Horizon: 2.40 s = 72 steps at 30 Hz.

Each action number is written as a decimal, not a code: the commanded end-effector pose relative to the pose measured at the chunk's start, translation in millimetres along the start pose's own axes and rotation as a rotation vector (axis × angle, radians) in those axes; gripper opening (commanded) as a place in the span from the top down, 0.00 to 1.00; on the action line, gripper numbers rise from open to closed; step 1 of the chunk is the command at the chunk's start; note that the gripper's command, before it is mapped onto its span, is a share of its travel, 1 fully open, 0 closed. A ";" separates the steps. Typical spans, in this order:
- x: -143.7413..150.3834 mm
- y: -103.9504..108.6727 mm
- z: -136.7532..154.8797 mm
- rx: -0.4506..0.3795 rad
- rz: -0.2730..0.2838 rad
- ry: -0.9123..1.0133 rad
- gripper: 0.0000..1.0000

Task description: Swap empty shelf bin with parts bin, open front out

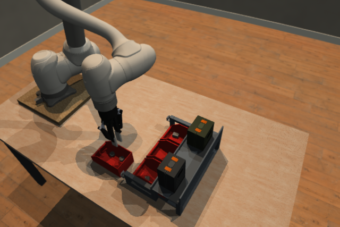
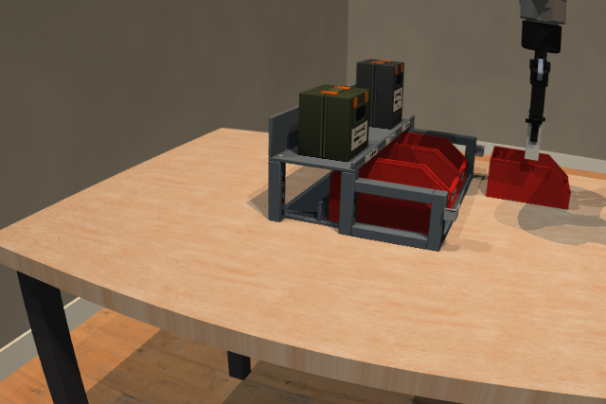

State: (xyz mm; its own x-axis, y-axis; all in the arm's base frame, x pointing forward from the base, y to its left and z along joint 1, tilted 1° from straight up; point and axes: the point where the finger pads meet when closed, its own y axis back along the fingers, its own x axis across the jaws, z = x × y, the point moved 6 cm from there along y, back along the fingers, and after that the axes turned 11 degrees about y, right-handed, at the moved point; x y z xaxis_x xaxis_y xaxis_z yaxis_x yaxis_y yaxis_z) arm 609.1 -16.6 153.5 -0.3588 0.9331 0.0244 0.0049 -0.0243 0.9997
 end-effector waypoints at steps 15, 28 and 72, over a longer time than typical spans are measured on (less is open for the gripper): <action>0.0 27.6 0.0 0.000 0.000 0.000 0.76; 0.0 43.5 0.0 0.000 0.000 0.000 0.76; 0.0 55.3 0.0 0.000 0.000 0.000 0.90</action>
State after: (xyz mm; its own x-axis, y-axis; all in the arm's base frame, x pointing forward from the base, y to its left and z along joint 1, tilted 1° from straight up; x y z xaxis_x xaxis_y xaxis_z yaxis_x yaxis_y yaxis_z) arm 609.4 -18.0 208.8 -0.3588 0.9331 0.0244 0.0049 -0.0243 0.9997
